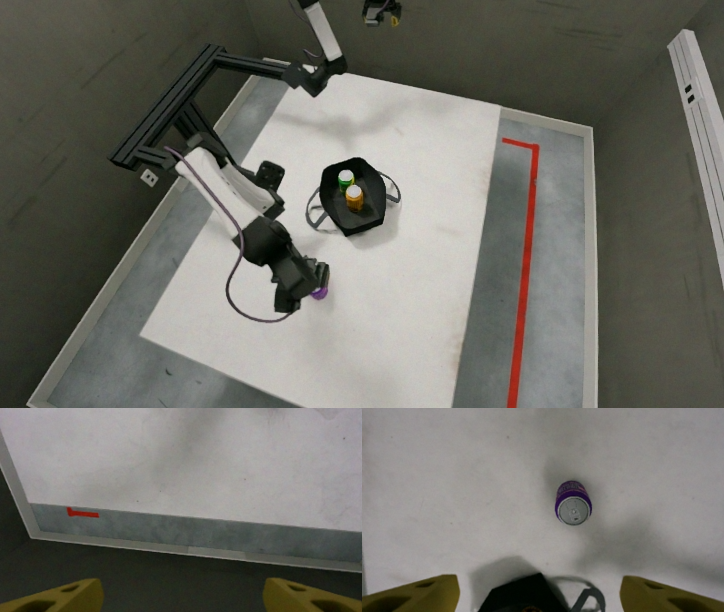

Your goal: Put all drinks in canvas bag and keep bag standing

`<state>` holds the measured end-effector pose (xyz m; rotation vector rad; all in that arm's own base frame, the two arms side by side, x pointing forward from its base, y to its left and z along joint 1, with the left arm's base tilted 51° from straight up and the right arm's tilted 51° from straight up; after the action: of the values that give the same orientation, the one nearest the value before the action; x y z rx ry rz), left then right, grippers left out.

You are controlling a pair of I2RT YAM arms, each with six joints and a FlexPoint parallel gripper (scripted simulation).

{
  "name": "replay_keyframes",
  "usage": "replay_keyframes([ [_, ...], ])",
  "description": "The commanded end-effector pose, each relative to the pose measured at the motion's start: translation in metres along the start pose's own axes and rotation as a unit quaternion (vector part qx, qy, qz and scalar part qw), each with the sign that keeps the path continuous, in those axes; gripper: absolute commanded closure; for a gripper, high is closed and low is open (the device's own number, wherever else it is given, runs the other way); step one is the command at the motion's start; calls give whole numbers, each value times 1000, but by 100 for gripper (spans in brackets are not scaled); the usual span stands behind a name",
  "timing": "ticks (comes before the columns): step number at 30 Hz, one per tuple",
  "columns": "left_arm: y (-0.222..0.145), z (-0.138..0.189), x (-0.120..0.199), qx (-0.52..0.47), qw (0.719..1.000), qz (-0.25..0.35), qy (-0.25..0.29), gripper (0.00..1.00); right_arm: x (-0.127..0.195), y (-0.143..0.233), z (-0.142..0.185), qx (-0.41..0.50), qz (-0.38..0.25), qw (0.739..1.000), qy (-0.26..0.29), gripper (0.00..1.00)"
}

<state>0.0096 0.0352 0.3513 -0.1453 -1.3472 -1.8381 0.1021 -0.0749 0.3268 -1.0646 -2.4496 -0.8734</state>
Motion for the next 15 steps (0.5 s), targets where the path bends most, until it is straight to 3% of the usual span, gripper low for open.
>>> replay_keyframes([
  [1, 0, 2, 12, 3, 1000, -16, 4, 14, -34, 13, -21, 45, -27, 997, -50, 16],
  [15, 0, 2, 12, 3, 1000, -16, 4, 14, -120, 11, -9, 156, -38, 983, -91, 16],
])
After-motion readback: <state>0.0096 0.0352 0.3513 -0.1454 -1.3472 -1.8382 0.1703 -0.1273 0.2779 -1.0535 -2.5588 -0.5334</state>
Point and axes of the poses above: on each arm, the point where the finger pads meet when closed, its own x axis back along the fingers, its own y axis across the jaws, z = x × y, the point moved 5 cm from there along x, back along the fingers, and after that the axes turned 9 degrees about x, right-handed, at the moved point
